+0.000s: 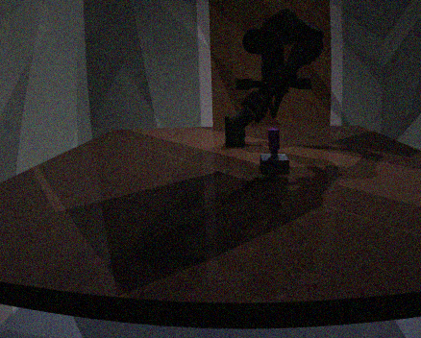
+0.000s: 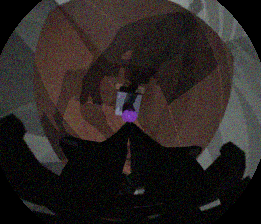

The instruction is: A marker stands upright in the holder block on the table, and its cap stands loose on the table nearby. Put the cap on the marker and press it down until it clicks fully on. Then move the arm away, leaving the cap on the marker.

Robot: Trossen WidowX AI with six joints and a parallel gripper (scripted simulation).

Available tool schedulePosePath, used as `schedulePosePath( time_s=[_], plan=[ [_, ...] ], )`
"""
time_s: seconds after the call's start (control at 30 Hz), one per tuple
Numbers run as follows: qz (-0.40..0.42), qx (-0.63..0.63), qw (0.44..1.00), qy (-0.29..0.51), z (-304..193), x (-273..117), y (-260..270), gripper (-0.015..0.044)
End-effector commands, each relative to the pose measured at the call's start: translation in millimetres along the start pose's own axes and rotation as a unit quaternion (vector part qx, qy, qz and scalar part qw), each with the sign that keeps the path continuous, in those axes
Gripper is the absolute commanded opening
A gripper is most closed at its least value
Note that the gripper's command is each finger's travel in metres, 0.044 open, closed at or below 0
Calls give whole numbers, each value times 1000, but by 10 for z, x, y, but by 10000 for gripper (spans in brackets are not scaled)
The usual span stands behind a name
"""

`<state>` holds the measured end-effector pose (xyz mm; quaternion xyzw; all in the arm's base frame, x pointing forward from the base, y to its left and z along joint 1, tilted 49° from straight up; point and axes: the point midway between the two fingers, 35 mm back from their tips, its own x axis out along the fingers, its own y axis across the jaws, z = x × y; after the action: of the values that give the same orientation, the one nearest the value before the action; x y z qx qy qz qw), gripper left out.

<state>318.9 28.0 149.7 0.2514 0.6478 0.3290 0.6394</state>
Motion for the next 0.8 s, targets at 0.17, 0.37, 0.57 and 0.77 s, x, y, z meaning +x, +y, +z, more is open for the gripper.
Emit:
schedulePosePath(
  time_s=[0.17,0.37,0.57,0.77],
  plan=[
    [-3,-10,1000,-1,2,60,-6,0],
    [-2,-10,1000,-1,2,154,-6,0],
    [-2,-10,1000,-1,3,249,-6,0],
    [-2,-10,1000,-1,3,344,-5,0]
  ],
)
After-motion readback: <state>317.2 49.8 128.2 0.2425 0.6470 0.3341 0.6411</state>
